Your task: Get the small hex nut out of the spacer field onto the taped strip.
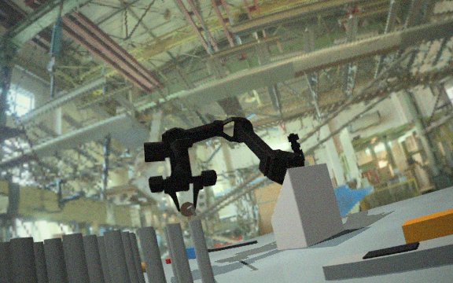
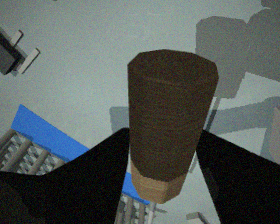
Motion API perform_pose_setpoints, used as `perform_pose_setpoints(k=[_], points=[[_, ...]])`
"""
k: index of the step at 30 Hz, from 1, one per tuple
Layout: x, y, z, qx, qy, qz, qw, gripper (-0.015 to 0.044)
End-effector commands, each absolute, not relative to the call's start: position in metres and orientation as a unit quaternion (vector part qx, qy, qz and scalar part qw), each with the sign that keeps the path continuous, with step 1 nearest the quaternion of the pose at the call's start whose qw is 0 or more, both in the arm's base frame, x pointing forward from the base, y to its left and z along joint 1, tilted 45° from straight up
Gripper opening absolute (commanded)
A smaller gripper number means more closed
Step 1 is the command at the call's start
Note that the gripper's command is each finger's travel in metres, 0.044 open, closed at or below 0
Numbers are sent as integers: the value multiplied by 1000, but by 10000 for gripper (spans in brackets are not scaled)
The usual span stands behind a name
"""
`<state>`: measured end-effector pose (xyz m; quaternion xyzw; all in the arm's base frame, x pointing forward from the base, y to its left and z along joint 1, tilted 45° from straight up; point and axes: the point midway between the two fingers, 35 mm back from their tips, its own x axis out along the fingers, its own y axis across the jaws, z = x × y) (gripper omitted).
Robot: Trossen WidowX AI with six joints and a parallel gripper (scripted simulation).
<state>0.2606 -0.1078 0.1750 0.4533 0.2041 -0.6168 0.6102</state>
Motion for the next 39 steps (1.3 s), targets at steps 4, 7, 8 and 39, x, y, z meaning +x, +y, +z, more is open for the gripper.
perform_pose_setpoints(k=[4, 7, 8, 39], points=[[255, -127, 200, 431, 252, -598, 627, 0], [251, -135, 210, 419, 274, -589, 634, 0], [249, -138, 213, 415, 281, -586, 637, 0], [191, -191, 300, 290, 418, -467, 724, 0]])
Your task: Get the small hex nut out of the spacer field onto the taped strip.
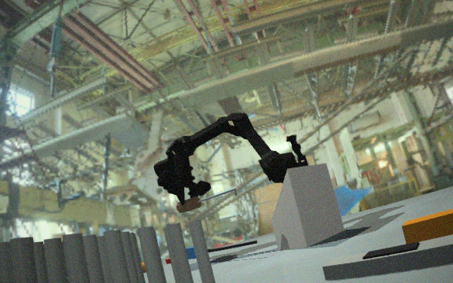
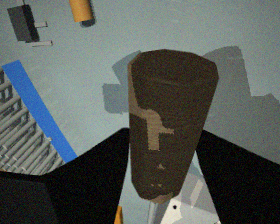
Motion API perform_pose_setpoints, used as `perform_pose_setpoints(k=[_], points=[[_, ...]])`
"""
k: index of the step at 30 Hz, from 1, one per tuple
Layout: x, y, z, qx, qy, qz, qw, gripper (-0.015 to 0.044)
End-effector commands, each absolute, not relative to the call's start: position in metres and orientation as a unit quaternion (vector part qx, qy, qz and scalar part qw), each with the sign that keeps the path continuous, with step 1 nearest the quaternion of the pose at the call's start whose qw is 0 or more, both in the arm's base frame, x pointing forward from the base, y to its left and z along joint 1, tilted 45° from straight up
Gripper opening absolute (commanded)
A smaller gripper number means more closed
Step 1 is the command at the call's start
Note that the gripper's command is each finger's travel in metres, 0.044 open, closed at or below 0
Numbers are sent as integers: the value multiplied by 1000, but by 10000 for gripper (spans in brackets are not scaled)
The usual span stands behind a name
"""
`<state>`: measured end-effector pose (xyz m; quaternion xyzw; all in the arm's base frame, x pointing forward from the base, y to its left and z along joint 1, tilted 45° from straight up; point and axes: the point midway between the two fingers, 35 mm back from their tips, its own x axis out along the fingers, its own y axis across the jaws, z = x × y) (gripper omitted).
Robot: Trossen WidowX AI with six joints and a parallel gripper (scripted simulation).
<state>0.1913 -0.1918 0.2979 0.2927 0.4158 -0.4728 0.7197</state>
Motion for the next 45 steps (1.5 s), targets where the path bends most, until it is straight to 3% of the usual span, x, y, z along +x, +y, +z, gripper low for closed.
perform_pose_setpoints(k=[1, 45], points=[[192, -191, 299, 290, 418, -467, 723, 0], [204, -235, 263, 290, 418, -467, 723, 0]])
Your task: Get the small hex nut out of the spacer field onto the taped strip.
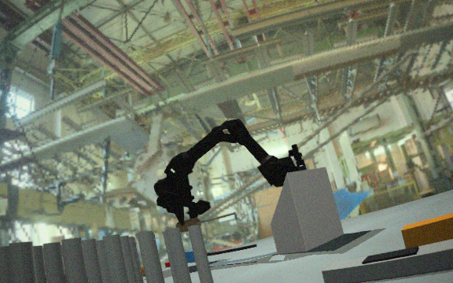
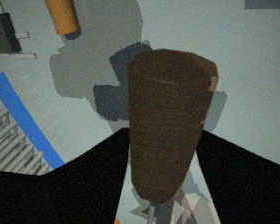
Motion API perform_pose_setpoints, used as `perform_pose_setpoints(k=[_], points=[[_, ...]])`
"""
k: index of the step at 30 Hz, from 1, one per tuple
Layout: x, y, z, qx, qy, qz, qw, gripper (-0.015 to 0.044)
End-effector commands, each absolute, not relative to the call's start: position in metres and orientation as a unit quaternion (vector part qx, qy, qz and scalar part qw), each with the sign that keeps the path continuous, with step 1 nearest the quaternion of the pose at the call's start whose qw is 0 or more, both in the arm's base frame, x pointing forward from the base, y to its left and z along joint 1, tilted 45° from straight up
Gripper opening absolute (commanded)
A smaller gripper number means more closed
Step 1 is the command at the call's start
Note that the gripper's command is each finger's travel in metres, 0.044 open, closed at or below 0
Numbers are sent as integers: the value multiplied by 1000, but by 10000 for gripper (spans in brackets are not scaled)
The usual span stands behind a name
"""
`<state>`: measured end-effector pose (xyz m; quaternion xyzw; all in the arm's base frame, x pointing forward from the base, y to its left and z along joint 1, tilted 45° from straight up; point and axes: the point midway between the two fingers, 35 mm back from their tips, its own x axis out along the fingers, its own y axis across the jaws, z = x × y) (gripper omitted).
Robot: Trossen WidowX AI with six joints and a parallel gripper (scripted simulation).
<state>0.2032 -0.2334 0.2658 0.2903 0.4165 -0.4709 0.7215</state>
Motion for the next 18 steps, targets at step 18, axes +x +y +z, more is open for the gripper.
perform_pose_setpoints(k=[18], points=[[206, -253, 247, 289, 419, -468, 723, 0]])
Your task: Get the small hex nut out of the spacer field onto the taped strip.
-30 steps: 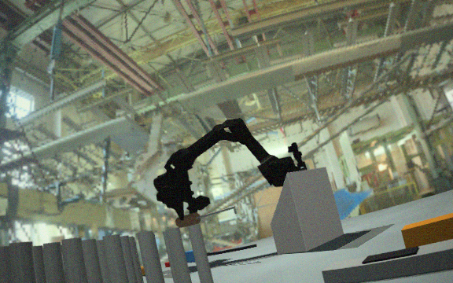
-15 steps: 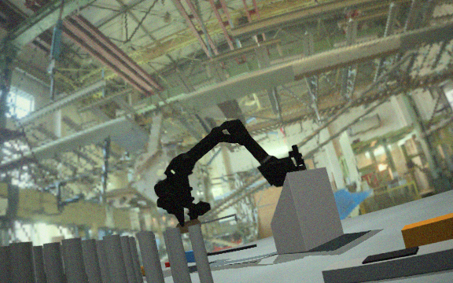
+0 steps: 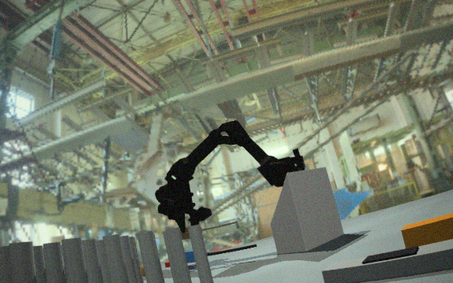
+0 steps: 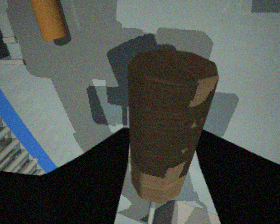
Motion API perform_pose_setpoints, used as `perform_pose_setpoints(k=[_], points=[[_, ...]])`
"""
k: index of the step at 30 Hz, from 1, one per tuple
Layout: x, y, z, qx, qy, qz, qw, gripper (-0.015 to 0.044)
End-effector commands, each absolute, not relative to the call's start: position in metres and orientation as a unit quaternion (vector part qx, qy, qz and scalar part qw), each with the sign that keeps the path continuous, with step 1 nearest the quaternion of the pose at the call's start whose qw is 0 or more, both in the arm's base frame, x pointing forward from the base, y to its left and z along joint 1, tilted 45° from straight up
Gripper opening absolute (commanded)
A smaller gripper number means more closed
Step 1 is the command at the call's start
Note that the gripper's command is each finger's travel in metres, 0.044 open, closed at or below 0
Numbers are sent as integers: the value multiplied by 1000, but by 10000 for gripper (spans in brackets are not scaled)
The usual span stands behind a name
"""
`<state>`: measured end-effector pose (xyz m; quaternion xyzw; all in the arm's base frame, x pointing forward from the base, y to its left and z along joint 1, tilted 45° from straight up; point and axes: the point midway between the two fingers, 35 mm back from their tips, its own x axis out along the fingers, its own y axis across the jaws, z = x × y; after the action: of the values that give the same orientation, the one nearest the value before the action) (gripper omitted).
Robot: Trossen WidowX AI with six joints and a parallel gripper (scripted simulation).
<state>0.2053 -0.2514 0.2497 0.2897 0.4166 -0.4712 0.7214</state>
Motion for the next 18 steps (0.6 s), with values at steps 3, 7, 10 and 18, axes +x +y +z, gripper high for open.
perform_pose_setpoints(k=[3, 7, 10, 18], points=[[206, -256, 244, 289, 418, -468, 723, 0], [206, -260, 240, 289, 418, -468, 723, 0], [206, -263, 238, 289, 418, -468, 723, 0], [206, -271, 230, 288, 418, -468, 723, 0]])
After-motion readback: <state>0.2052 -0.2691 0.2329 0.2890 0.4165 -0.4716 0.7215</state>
